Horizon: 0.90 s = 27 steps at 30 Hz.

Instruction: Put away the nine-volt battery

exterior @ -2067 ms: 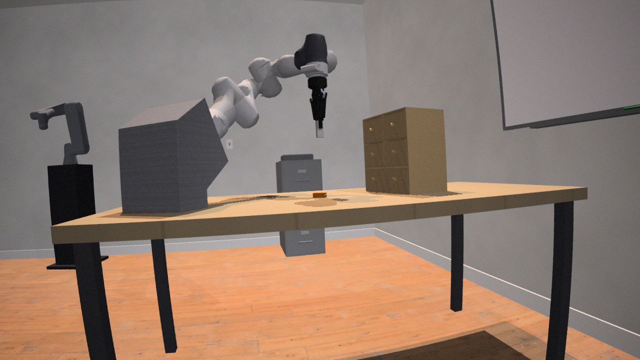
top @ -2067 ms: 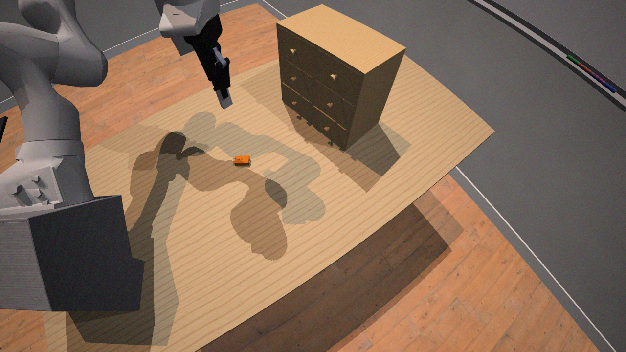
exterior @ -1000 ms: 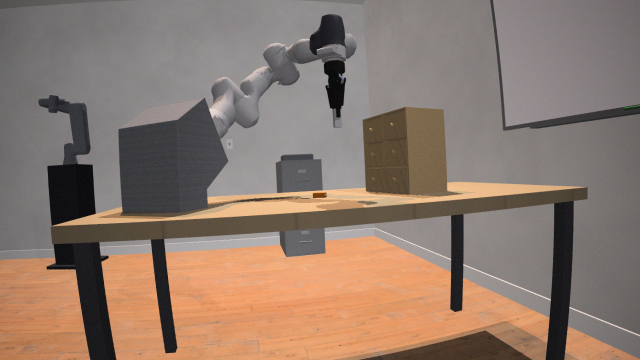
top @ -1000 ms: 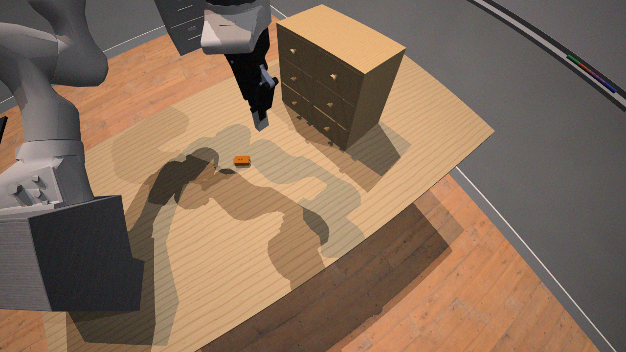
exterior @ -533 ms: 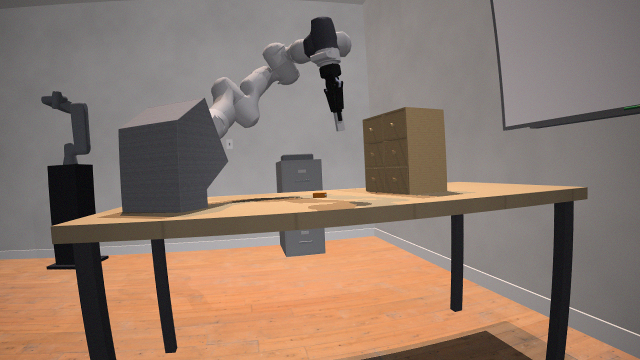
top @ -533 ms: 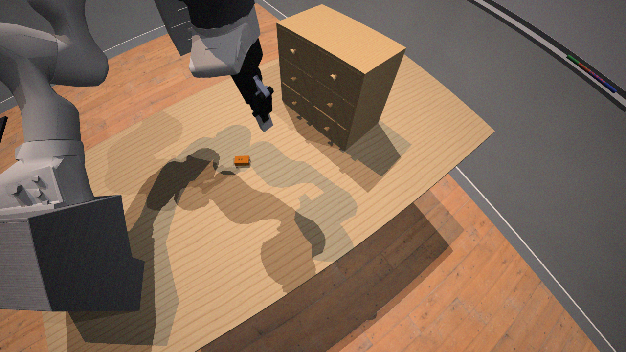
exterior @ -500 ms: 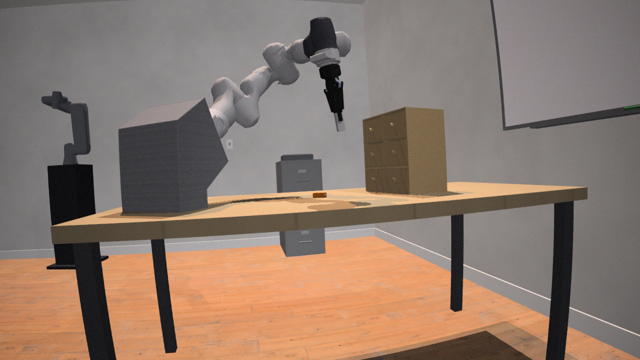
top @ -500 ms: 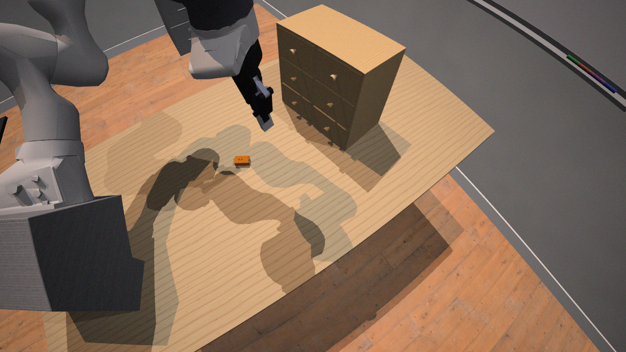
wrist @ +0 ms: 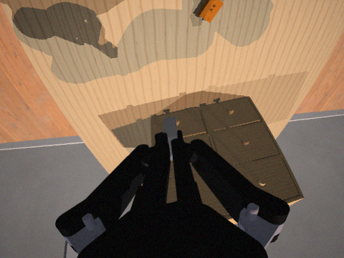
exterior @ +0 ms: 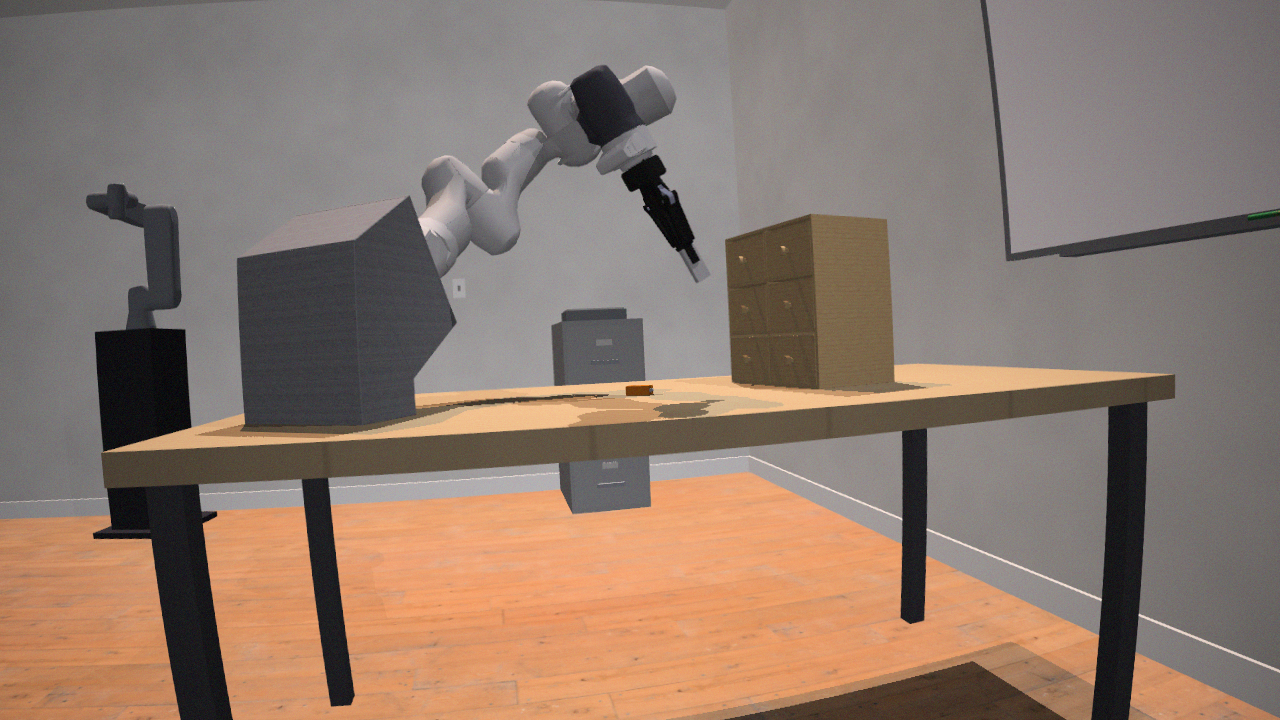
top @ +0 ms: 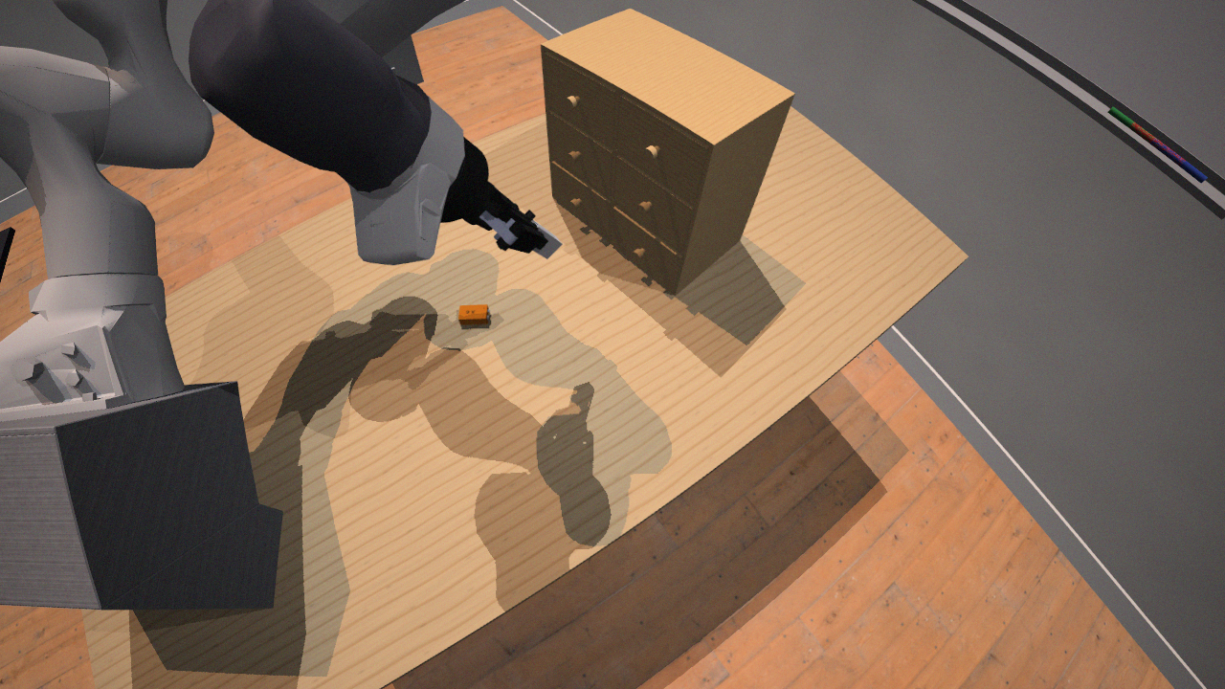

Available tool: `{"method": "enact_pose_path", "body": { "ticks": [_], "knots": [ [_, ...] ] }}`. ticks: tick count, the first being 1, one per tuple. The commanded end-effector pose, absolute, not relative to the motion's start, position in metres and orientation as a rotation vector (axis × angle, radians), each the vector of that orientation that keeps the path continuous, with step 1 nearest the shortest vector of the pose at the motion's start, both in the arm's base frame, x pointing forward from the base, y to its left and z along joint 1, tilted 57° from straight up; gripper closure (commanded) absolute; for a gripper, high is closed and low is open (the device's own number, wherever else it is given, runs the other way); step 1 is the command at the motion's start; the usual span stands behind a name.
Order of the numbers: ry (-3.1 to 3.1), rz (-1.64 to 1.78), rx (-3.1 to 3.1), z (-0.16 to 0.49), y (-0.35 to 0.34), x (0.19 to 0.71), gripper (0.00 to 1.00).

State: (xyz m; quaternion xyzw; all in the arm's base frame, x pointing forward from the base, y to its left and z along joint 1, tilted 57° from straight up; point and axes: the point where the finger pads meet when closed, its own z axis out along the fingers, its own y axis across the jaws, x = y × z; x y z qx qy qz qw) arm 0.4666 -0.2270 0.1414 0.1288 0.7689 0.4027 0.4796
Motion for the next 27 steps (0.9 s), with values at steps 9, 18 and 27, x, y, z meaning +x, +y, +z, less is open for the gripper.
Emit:
{"method": "enact_pose_path", "body": {
  "ticks": [9, 18, 27],
  "knots": [
    [1.515, 0.799, 0.339, 0.147, -0.218, 0.510, 1.00],
    [1.370, 0.755, 0.392, 0.147, -0.212, 0.527, 1.00],
    [1.260, 0.721, 0.430, 0.147, -0.207, 0.540, 1.00]
  ]
}}
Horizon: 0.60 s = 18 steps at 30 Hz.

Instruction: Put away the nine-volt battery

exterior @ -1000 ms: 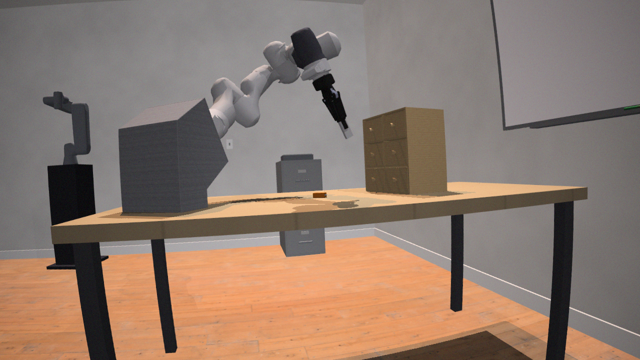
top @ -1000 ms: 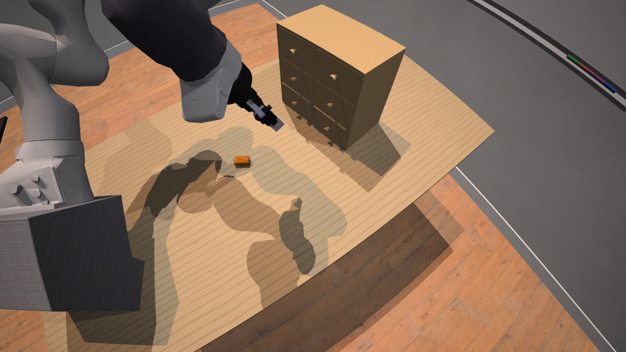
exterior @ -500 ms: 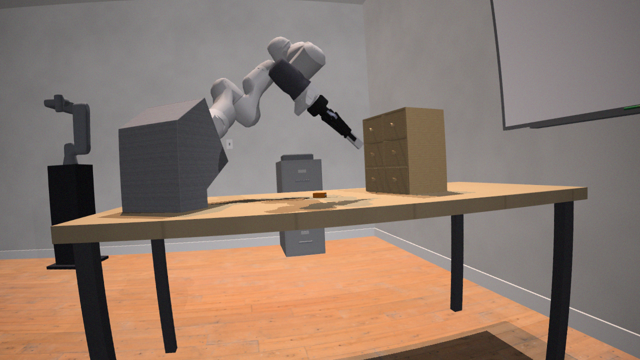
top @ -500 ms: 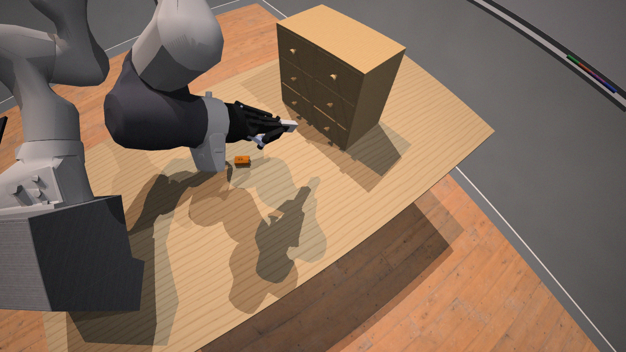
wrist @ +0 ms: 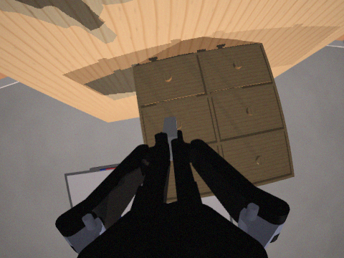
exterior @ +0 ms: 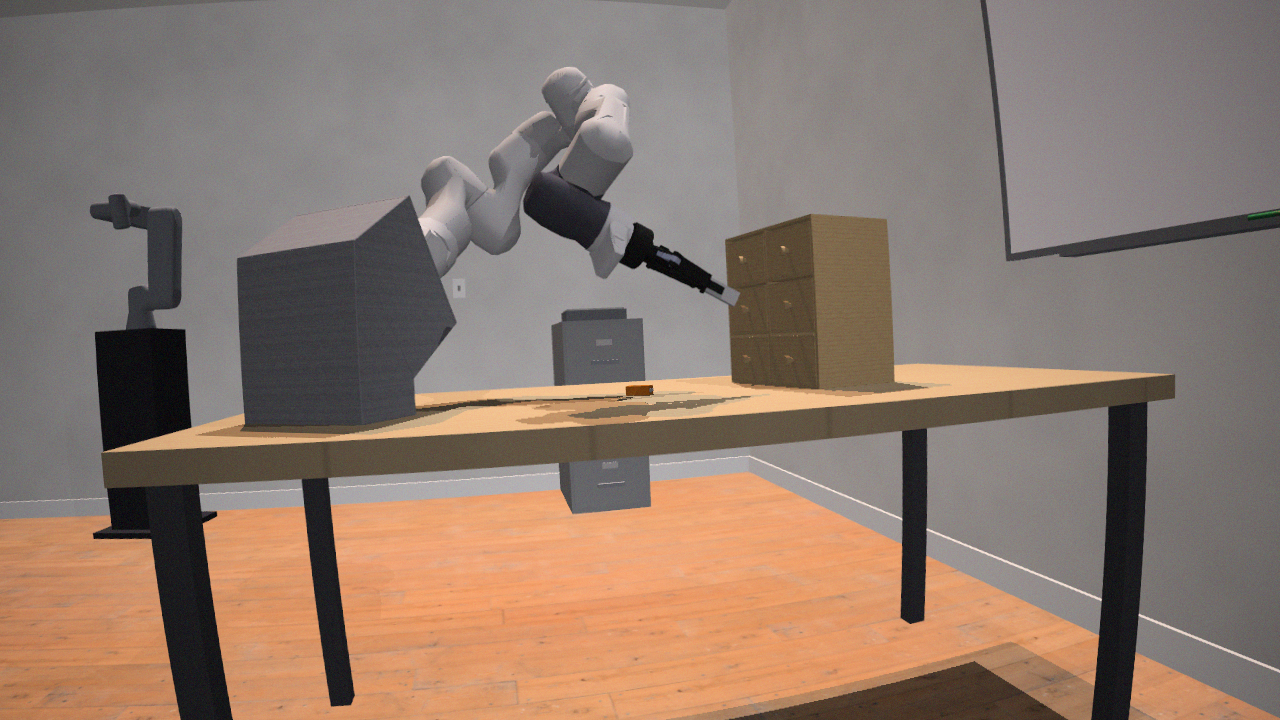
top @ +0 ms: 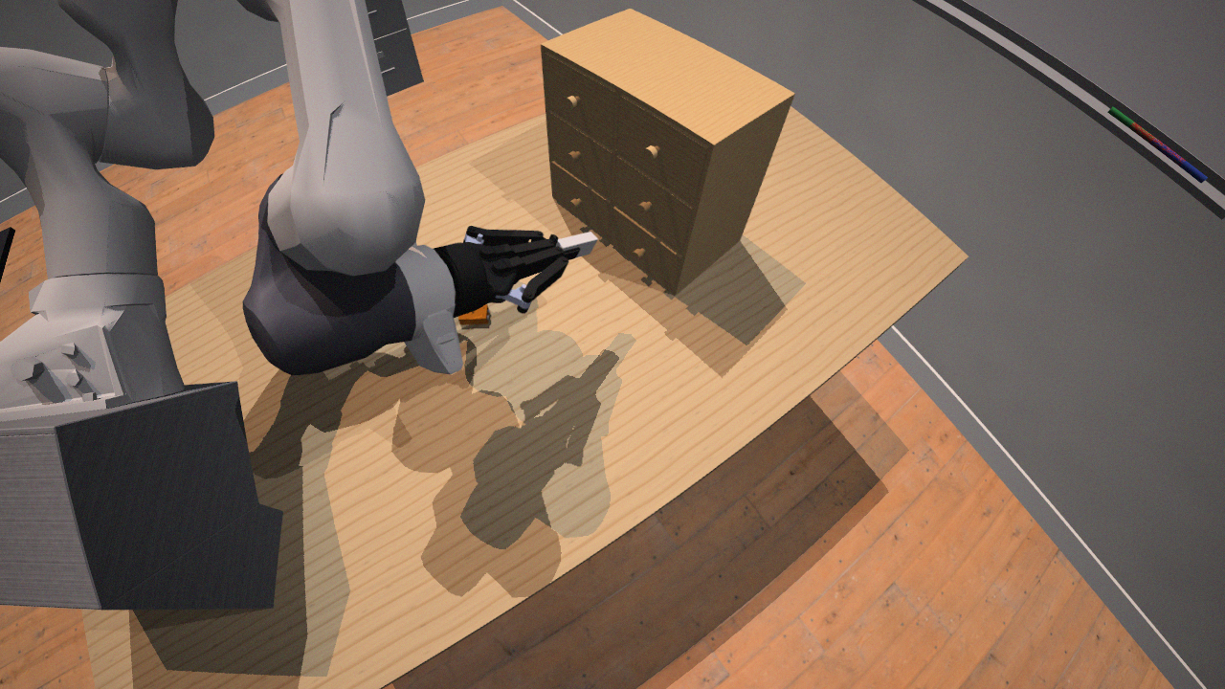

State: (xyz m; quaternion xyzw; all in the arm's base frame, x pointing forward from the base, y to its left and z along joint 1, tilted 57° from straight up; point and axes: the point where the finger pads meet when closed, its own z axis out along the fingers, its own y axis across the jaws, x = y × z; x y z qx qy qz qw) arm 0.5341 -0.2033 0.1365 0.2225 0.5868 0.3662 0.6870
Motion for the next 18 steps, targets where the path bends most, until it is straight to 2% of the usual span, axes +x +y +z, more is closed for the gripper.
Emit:
{"method": "enact_pose_path", "body": {
  "ticks": [1, 17, 18],
  "knots": [
    [1.252, 0.719, 0.433, 0.1470, -0.2068, 0.5409, 1.00],
    [1.215, 0.707, 0.445, 0.1469, -0.2052, 0.5452, 1.00],
    [1.215, 0.707, 0.445, 0.1469, -0.2052, 0.5452, 0.80]
  ]
}}
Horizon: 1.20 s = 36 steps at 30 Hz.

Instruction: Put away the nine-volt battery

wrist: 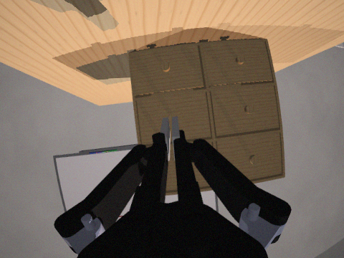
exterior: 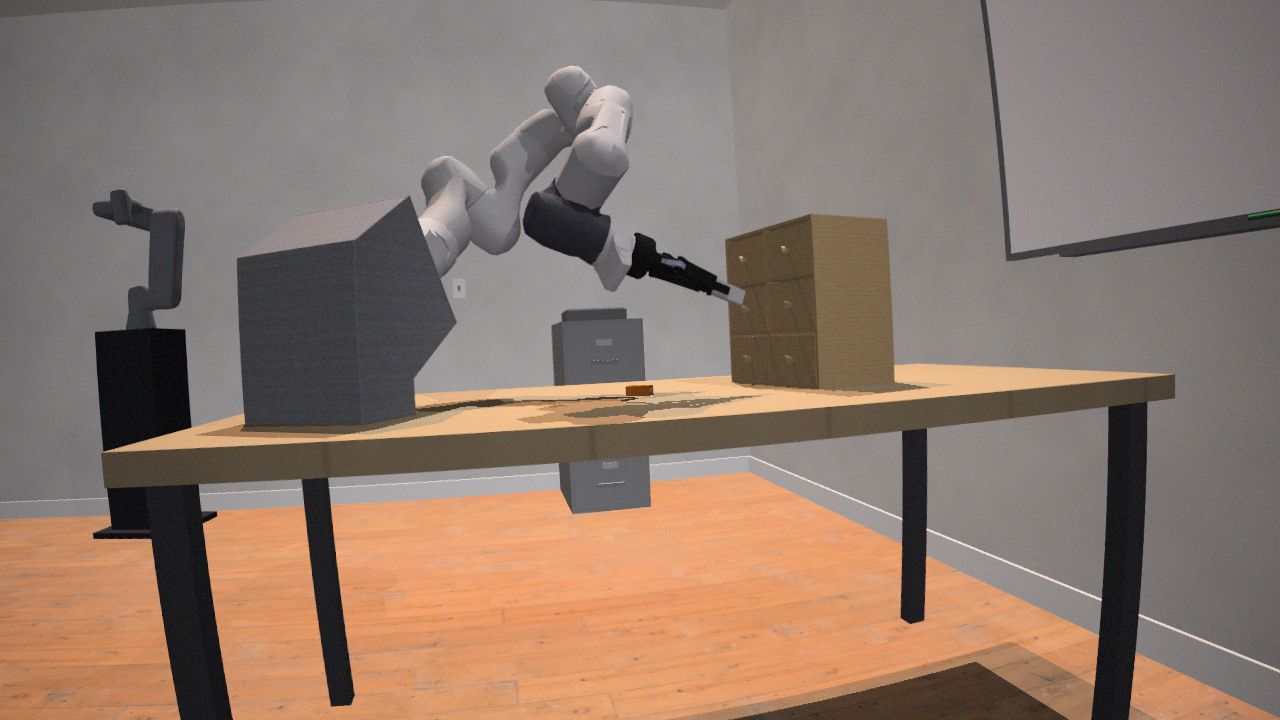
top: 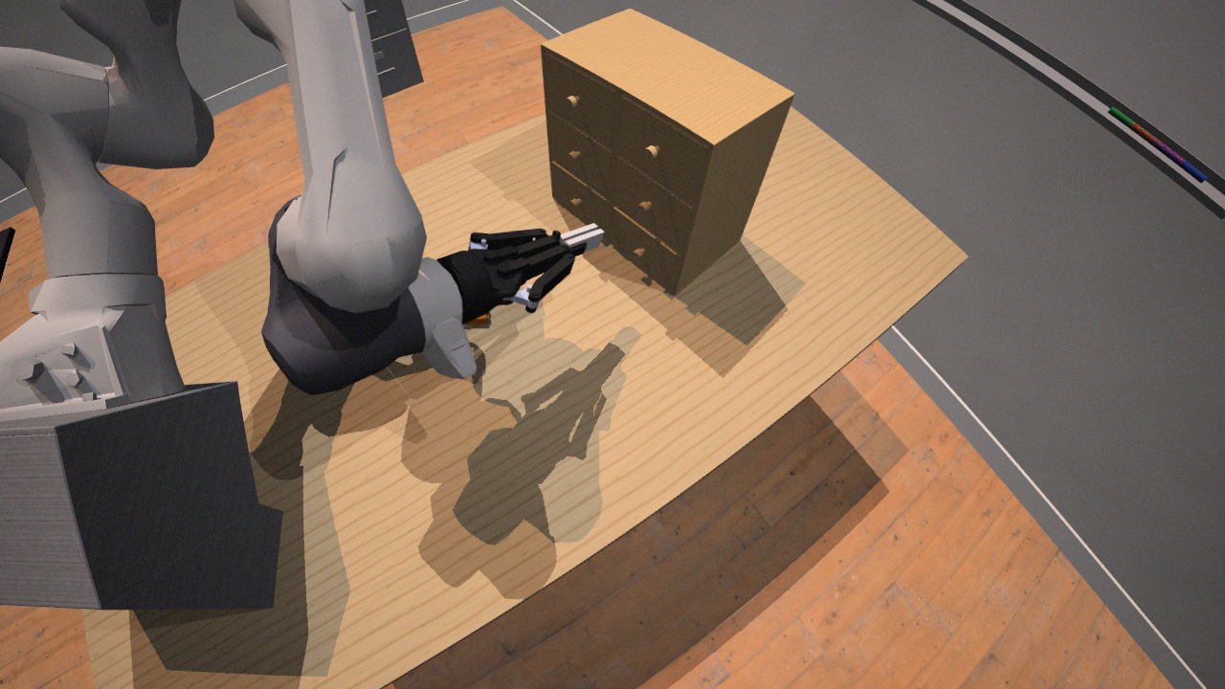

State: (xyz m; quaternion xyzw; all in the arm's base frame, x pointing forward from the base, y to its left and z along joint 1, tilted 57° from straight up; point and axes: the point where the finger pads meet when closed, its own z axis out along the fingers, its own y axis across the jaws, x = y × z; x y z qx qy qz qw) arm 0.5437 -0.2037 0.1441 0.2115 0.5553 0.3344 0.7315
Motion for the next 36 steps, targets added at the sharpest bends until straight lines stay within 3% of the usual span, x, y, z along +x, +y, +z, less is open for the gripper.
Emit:
{"method": "enact_pose_path", "body": {
  "ticks": [1, 36],
  "knots": [
    [1.215, 0.707, 0.445, 0.147, -0.205, 0.545, 0.80],
    [1.215, 0.707, 0.445, 0.155, -0.205, 0.567, 0.80]
  ]
}}
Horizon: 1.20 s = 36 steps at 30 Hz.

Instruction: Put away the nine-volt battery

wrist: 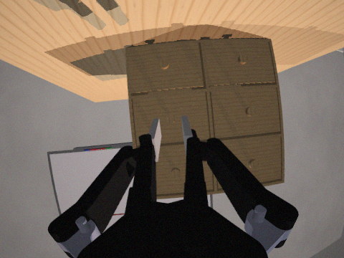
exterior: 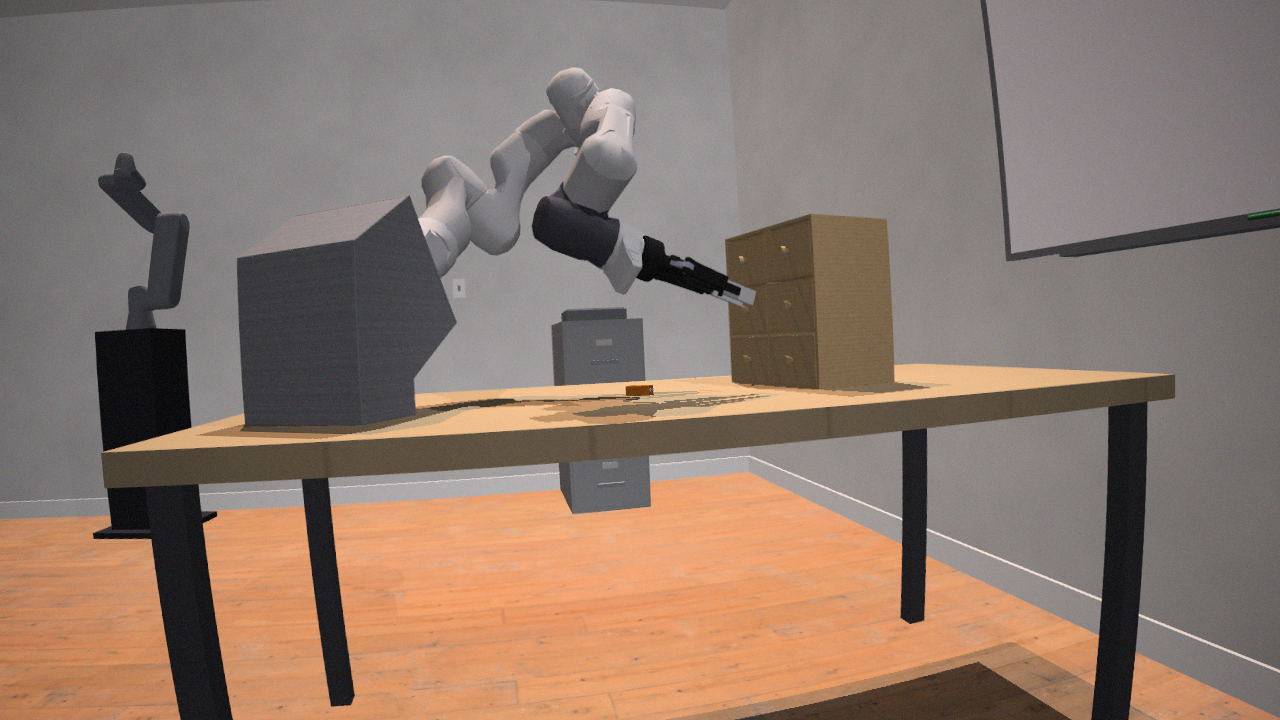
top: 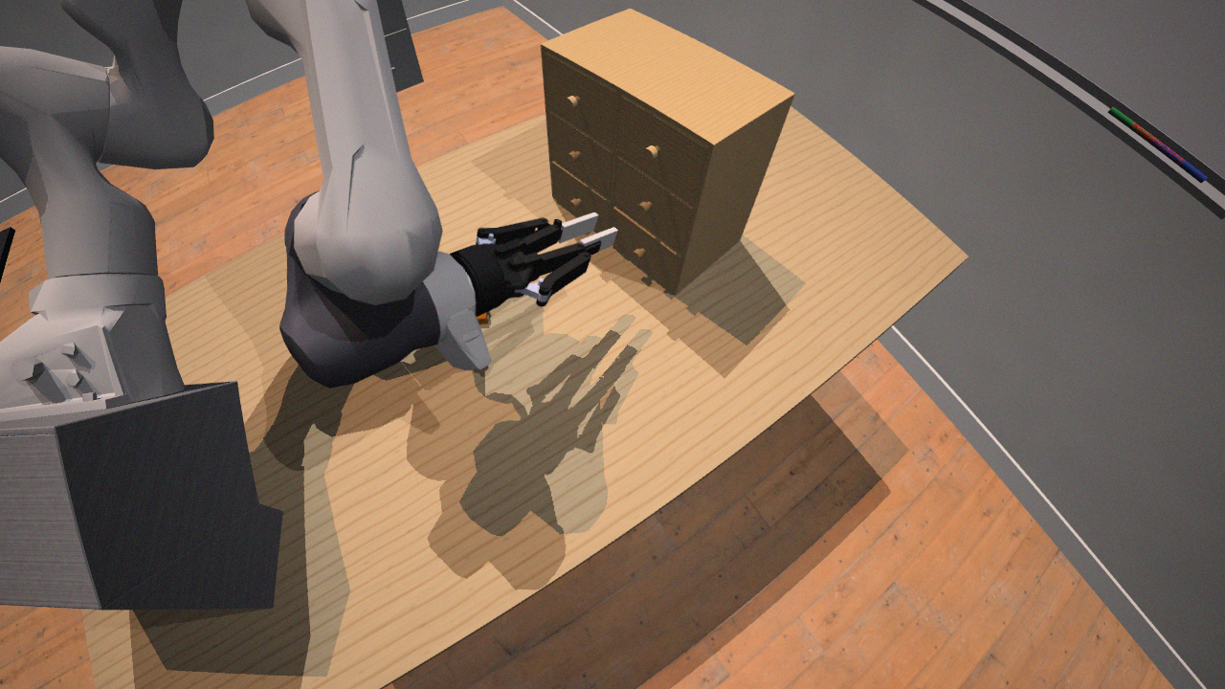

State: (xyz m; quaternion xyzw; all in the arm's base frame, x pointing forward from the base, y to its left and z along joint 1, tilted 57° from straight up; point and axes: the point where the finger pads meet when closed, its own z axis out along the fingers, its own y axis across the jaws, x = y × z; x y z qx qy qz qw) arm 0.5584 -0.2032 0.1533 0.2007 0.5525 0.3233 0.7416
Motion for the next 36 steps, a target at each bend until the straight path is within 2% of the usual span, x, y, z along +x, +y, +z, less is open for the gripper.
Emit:
{"method": "enact_pose_path", "body": {
  "ticks": [1, 16, 36],
  "knots": [
    [1.215, 0.707, 0.445, 0.156, -0.205, 0.570, 0.80],
    [1.215, 0.707, 0.445, 0.169, -0.204, 0.606, 0.80],
    [1.215, 0.707, 0.445, 0.170, -0.204, 0.609, 0.80]
  ]
}}
